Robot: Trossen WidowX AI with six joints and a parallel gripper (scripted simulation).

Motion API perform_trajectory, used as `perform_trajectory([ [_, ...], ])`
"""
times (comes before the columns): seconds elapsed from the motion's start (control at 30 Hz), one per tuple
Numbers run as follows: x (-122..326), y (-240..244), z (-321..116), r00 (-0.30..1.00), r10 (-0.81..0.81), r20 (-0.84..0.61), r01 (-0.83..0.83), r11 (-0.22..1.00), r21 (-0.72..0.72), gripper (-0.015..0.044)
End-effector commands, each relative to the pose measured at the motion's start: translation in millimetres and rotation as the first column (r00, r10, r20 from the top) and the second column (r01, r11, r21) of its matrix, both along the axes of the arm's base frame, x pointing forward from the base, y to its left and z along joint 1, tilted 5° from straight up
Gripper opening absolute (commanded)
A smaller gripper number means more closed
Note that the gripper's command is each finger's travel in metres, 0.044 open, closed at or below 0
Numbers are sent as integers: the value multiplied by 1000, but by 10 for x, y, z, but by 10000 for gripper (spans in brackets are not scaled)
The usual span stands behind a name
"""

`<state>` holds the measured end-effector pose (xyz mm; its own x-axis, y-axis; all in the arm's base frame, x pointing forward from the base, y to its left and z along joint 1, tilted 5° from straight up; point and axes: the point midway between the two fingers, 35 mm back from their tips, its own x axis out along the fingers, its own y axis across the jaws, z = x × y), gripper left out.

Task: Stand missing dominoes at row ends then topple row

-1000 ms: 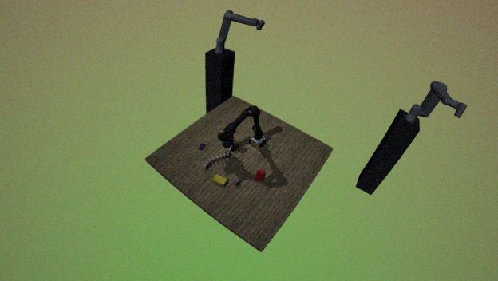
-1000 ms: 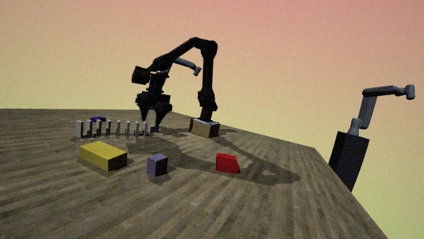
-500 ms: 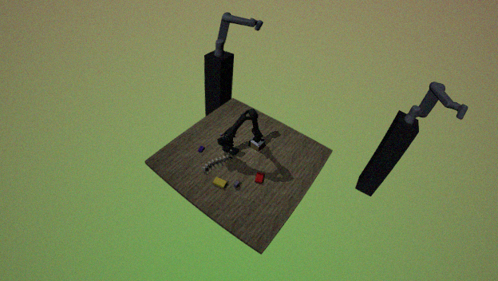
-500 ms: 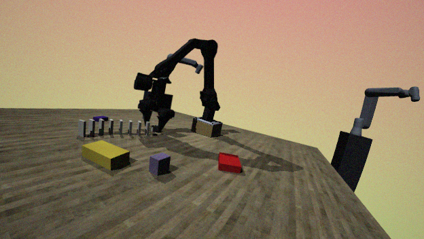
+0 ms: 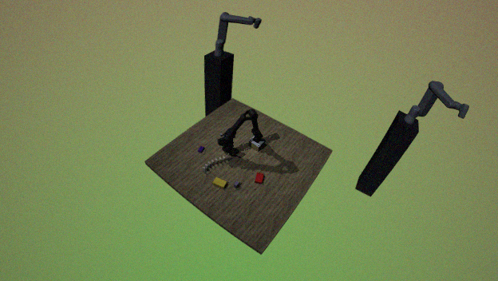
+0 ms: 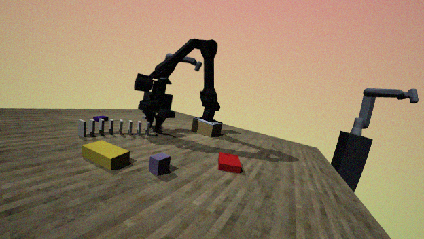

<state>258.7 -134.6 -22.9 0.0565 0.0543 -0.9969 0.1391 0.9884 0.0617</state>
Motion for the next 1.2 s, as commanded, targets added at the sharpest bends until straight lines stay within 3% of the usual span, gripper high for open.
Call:
perform_trajectory([
  [0.0,-7,12,-8,1000,-4,0,4,1000,5,125],
  [0.13,-7,12,-8,1000,-4,0,4,1000,5,26],
  [0.43,-15,7,66,1000,-4,0,4,1000,5,26],
  [0.8,-156,-74,1378,1000,-4,-1,4,1000,4,26],
  [0.97,-173,-83,1536,1000,-4,-1,4,1000,4,26],
  [1.03,-174,-152,1536,996,-89,-6,89,996,8,26],
  [1.17,-218,-557,1525,834,-550,-40,551,834,20,26],
])
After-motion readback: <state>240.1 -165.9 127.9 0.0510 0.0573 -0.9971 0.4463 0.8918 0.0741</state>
